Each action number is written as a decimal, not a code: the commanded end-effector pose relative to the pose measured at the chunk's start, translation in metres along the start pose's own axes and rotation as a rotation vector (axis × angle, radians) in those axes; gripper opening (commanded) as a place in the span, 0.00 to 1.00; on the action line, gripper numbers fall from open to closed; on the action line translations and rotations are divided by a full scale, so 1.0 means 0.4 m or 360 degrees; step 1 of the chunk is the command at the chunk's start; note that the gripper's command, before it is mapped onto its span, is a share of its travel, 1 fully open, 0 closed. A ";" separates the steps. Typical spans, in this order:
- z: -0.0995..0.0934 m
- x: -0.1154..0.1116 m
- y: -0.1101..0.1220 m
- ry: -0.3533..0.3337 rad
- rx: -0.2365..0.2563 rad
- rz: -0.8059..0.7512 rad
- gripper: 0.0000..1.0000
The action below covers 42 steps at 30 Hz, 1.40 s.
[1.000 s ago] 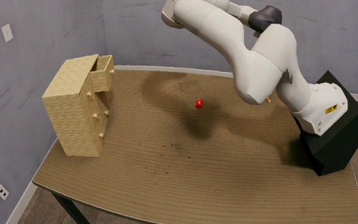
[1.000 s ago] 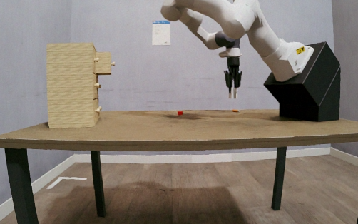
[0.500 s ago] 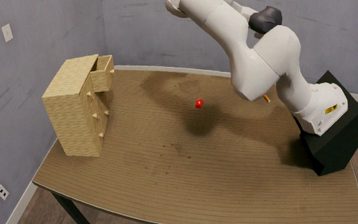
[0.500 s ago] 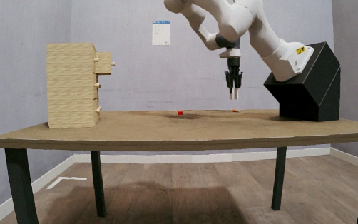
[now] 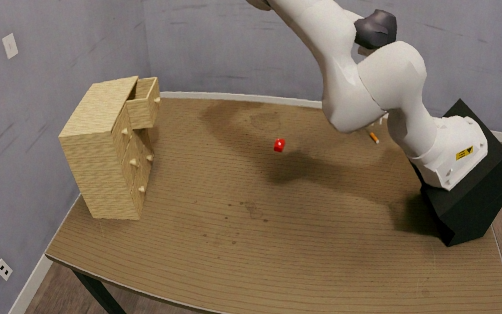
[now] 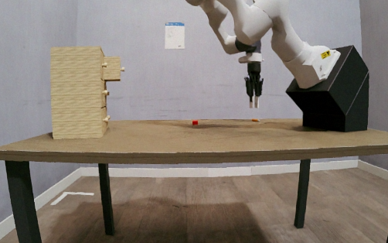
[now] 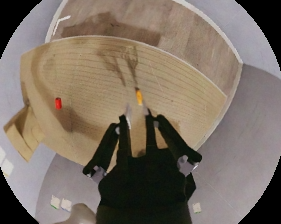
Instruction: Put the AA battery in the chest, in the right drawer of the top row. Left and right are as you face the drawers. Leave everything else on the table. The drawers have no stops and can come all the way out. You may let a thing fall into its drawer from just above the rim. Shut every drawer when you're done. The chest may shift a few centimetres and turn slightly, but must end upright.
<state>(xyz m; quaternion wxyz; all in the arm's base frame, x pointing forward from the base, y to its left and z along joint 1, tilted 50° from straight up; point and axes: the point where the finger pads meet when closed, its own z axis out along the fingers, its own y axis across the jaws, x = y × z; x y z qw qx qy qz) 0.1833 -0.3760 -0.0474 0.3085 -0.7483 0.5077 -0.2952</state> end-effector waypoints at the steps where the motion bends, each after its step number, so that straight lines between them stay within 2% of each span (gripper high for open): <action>1: -0.003 -0.008 0.021 0.0037 -0.0028 -0.0060 0.28; 42: 0.000 -0.011 0.024 0.0033 -0.0032 -0.0072 0.26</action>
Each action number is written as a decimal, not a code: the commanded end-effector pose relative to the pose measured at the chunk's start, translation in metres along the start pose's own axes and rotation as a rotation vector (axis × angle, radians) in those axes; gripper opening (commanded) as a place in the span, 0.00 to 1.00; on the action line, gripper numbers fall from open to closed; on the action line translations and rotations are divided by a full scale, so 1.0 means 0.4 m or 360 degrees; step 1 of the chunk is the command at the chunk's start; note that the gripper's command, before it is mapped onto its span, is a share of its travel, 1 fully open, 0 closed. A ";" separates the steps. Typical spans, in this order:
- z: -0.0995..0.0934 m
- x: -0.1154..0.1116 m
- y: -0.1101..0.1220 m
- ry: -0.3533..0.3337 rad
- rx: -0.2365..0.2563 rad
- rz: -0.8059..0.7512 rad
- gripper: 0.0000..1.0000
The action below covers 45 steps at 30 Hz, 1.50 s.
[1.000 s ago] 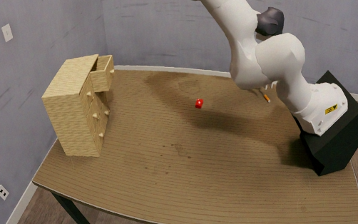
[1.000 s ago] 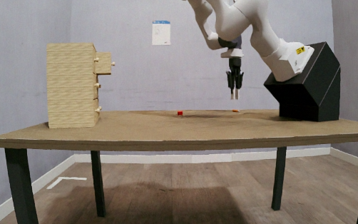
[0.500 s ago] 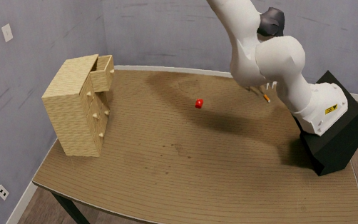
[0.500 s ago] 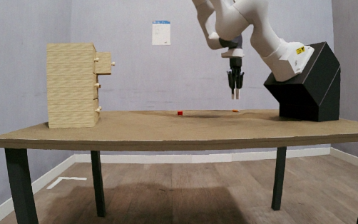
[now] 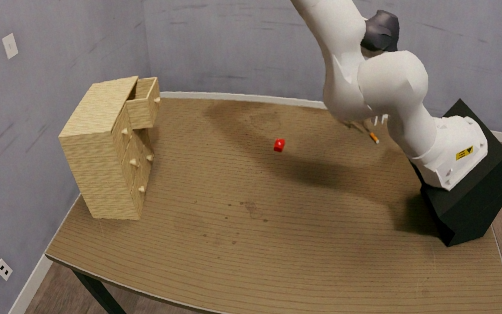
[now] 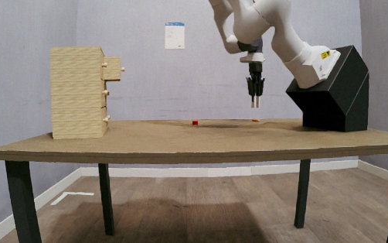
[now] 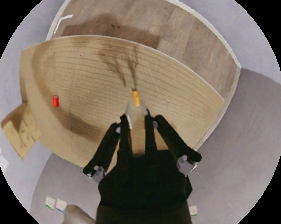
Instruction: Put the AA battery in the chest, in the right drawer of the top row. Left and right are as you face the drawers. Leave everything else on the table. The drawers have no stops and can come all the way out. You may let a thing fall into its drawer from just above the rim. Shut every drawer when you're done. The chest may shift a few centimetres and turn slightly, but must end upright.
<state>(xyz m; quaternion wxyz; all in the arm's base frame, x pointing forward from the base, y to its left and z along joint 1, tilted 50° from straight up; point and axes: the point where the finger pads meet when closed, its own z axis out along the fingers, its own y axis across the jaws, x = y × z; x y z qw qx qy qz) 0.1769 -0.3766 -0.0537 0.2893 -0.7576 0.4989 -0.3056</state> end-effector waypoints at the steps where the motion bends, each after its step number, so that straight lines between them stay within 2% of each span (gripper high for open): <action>1: 0.002 -0.005 0.002 -0.0005 -0.0002 -0.0008 0.26; 21: 0.009 -0.005 0.002 -0.0005 -0.0002 -0.0008 0.26; 45: 0.125 -0.005 0.002 -0.0005 -0.0002 -0.0008 0.26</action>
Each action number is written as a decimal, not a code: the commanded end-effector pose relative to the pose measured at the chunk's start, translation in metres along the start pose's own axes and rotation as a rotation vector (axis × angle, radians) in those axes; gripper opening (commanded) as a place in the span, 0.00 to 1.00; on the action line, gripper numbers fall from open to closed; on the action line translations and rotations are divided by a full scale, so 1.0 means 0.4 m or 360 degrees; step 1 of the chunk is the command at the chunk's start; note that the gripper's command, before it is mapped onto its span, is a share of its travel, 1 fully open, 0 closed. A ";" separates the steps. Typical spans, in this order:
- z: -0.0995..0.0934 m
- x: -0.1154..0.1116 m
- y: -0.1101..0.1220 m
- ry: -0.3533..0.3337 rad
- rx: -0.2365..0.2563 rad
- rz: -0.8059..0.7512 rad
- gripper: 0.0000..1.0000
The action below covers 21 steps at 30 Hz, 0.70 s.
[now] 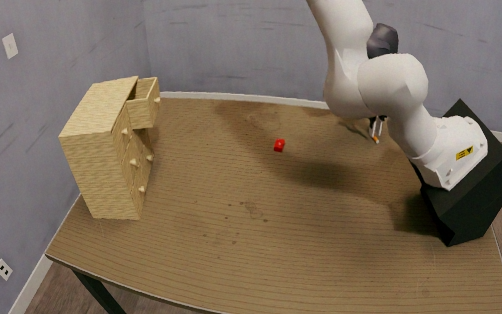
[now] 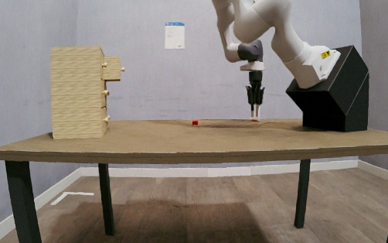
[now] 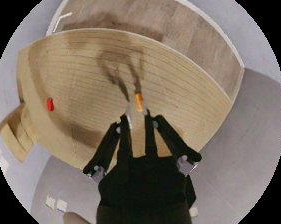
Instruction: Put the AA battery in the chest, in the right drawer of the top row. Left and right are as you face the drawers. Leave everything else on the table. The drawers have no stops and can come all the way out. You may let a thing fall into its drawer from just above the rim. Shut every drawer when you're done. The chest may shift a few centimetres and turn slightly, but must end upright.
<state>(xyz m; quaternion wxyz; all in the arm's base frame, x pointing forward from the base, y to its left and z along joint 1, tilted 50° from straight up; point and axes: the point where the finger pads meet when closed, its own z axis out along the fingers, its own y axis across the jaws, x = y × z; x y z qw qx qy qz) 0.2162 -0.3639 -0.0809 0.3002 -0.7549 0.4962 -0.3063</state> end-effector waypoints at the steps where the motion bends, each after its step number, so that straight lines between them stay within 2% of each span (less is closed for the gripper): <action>1: 0.005 0.005 0.019 0.0010 -0.0035 -0.0015 0.26; 21: 0.009 0.005 0.019 0.0010 -0.0035 -0.0016 0.26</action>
